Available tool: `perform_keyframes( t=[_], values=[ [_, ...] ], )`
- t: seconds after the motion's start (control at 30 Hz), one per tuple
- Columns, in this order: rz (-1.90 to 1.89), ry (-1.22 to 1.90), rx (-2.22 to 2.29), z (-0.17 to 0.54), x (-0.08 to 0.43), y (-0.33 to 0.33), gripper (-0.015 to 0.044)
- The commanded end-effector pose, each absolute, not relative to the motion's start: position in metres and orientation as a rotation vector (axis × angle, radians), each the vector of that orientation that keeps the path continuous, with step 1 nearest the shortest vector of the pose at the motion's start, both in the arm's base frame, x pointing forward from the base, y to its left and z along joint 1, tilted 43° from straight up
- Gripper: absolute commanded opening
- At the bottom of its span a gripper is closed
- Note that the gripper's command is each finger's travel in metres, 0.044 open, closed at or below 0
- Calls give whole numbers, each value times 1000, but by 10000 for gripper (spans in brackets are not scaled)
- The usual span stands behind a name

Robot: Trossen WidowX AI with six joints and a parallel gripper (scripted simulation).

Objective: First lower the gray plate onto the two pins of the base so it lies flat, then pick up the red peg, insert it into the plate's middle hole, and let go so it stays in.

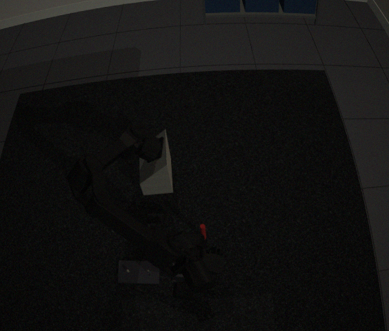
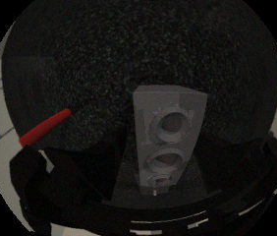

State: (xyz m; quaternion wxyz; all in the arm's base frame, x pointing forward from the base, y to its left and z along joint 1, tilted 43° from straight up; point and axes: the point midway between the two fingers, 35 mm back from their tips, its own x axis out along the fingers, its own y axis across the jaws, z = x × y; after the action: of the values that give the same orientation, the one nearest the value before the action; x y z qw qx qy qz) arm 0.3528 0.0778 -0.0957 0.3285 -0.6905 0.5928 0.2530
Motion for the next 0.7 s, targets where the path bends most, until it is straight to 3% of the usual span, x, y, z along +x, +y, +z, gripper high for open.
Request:
perform_keyframes(
  t=[0.0, 0.1, 0.67],
  values=[
    [661, 1550, -1818, -95, 353, 77, 204],
    [661, 1550, -1818, -95, 353, 77, 125],
    [661, 1550, -1817, -94, 353, 79, 0]
  ],
)
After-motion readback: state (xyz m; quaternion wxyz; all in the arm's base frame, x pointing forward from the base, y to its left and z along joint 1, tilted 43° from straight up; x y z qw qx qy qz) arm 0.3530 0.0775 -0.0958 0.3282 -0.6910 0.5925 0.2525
